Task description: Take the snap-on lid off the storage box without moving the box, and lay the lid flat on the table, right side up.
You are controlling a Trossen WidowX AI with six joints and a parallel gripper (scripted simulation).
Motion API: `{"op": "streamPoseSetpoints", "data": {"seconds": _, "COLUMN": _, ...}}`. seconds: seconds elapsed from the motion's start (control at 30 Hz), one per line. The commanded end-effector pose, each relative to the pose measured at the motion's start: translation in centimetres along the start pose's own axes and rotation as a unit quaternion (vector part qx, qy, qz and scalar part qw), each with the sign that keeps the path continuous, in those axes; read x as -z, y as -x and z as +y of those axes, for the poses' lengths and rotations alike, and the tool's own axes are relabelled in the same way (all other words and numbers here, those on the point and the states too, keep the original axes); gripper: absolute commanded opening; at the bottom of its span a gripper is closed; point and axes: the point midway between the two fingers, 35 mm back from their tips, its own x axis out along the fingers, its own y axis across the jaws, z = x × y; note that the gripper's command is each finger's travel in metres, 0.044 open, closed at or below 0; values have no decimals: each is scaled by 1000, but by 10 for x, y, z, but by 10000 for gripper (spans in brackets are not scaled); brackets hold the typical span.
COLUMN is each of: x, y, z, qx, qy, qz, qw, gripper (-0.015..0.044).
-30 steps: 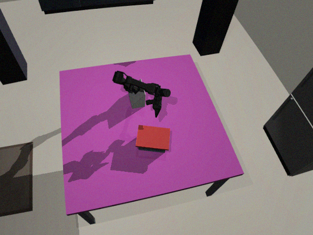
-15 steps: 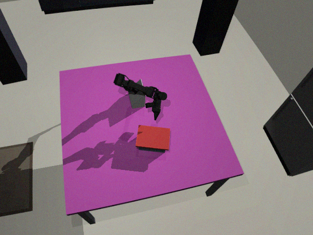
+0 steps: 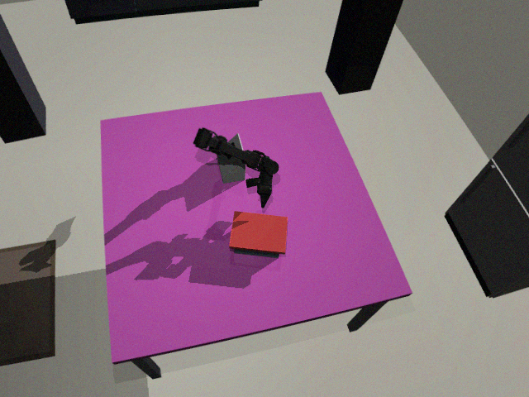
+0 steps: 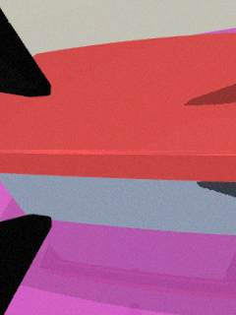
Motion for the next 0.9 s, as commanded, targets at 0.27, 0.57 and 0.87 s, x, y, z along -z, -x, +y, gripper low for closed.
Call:
{"op": "streamPoseSetpoints", "data": {"seconds": 0.27, "x": 3, "y": -20, "z": -3, "qx": 3, "qy": 6, "qz": 4, "qw": 1000, "gripper": 235}}
{"op": "streamPoseSetpoints", "data": {"seconds": 0.57, "x": 1, "y": -34, "z": -2, "qx": -1, "qy": 6, "qz": 2, "qw": 1000, "gripper": 235}}
{"op": "streamPoseSetpoints", "data": {"seconds": 0.87, "x": -4, "y": -48, "z": -1, "qx": -7, "qy": 7, "qz": -2, "qw": 1000, "gripper": 235}}
